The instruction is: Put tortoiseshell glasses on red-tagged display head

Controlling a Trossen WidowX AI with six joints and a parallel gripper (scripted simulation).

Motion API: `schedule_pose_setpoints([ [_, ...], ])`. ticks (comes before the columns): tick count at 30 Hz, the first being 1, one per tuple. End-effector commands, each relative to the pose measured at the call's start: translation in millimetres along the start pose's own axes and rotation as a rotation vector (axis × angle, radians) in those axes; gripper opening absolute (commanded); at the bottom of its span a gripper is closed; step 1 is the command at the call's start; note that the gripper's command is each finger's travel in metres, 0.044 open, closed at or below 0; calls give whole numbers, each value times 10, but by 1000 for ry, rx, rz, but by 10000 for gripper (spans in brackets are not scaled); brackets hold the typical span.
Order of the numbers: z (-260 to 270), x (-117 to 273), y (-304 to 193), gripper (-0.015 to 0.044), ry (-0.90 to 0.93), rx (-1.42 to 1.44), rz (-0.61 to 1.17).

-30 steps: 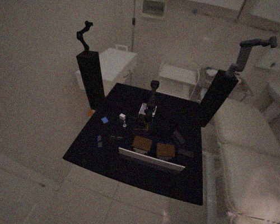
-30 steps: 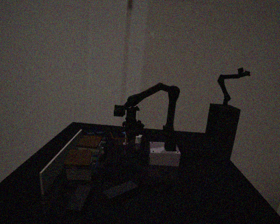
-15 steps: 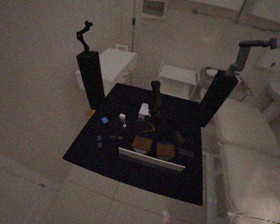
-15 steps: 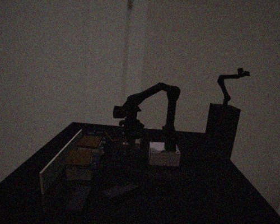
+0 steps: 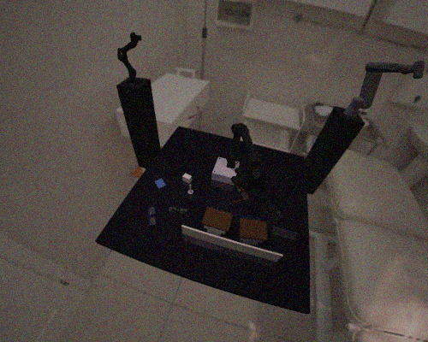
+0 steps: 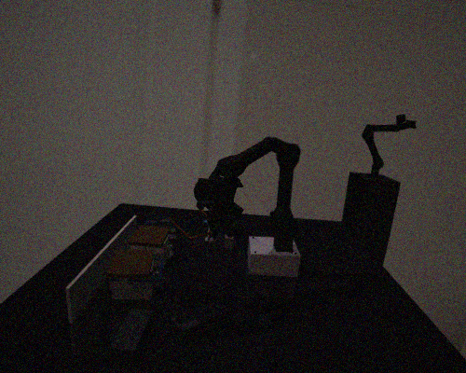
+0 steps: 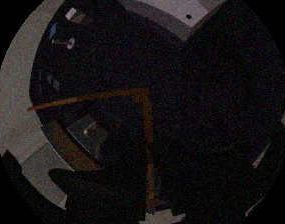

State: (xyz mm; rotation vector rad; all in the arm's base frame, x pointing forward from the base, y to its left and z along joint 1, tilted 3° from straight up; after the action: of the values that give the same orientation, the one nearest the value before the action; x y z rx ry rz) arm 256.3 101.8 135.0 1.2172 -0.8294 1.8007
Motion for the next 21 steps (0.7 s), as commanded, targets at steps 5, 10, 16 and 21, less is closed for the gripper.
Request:
schedule_pose_setpoints([
  [5, -236, 187, -84, 0, 61, 104, 57],
  [10, -404, 305, -112, 0, 98, 174, 97],
  [16, -610, 455, -128, 0, 141, 255, 150],
  [21, -785, 584, -124, 0, 175, 322, 198],
])
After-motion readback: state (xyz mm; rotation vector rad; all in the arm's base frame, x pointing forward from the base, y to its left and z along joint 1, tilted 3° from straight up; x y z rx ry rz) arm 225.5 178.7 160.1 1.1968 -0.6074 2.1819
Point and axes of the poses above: the point midway between the two fingers, 35 mm back from their tips, its own x axis back along the fingers, its own z axis across the jaws, y = z × x, the point moved 2 cm from there along x, back along the fingers, and after that the axes turned 12 degrees about -x, right-handed, at the moved point
